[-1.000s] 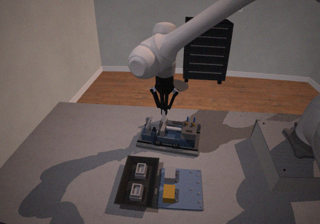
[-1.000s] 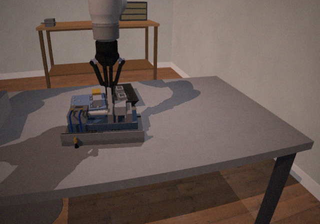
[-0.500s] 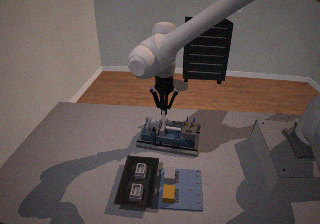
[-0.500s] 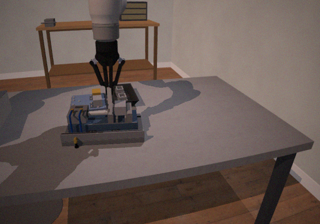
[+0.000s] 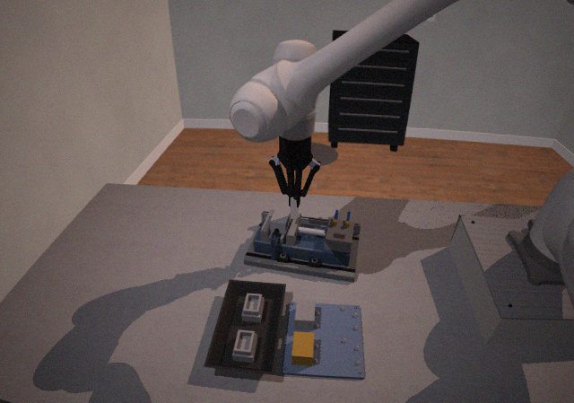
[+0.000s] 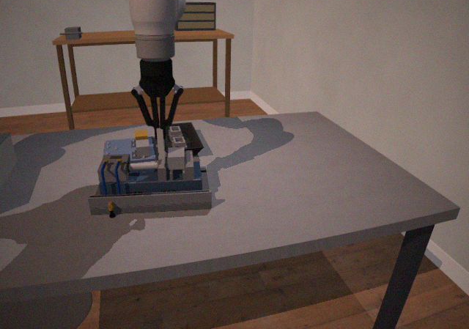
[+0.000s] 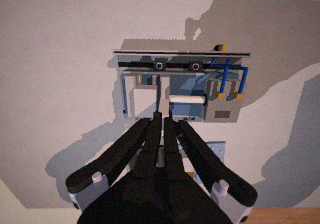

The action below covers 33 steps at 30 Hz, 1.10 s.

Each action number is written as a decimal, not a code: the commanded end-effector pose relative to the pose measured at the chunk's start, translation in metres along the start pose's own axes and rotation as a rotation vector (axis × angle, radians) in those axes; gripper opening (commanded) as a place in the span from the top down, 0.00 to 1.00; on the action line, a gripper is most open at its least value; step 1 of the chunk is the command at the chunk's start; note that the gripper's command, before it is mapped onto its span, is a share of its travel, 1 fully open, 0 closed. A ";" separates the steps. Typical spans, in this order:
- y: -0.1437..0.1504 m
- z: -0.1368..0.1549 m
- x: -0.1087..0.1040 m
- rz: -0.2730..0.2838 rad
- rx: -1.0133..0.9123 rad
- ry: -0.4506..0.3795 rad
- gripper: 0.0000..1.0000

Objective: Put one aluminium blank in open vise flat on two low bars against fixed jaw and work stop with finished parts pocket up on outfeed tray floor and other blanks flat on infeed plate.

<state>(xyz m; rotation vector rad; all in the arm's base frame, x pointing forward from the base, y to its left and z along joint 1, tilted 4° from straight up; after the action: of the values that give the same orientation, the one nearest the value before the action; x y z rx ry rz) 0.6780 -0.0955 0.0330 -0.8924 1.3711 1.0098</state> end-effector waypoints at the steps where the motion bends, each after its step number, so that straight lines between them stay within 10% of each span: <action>1: 0.003 0.000 0.003 -0.001 -0.002 -0.002 1.00; 33: 0.003 0.000 0.014 -0.001 -0.002 -0.002 1.00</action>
<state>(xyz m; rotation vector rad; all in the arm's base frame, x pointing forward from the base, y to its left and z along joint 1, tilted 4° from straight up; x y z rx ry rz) 0.6781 -0.0956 0.0245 -0.8947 1.3682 1.0063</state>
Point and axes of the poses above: the point where the finger pads meet when closed, its own x axis out along the fingers, its own y axis across the jaws, z = x × y, the point moved 2 cm from there along -x, back along the fingers, and after that the axes turned 14 degrees about x, right-handed, at the moved point
